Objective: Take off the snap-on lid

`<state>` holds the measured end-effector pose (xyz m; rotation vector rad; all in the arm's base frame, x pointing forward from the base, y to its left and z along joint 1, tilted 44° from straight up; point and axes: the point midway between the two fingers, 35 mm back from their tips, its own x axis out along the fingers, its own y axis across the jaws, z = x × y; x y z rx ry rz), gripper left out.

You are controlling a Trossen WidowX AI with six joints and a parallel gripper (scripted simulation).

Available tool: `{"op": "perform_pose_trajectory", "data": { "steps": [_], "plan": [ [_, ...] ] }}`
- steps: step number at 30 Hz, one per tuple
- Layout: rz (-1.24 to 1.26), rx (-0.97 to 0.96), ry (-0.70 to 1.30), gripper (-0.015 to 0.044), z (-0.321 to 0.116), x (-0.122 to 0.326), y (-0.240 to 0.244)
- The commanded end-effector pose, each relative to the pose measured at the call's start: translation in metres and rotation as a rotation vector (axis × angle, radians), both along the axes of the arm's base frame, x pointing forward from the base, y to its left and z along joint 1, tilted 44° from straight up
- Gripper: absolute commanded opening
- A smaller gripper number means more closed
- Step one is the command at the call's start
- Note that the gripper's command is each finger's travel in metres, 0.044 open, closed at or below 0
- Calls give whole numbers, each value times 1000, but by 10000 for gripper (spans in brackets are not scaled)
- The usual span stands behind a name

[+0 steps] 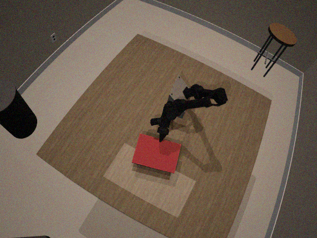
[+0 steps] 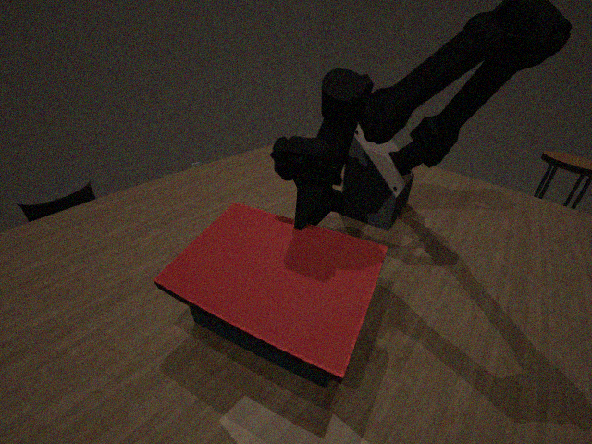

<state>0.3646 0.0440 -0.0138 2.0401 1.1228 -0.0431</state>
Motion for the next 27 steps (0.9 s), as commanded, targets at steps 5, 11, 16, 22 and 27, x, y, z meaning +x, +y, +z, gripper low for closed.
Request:
{"op": "perform_pose_trajectory", "data": {
  "steps": [5,11,16,22,27],
  "plan": [
    [-5,-3,-19,0,13,6,-9],
    [-5,-3,-19,0,19,9,-14],
    [-5,-3,-19,0,24,12,-18],
    [-5,-4,-19,0,30,16,-22],
    [-5,-4,-20,0,35,20,-26]
  ]
}}
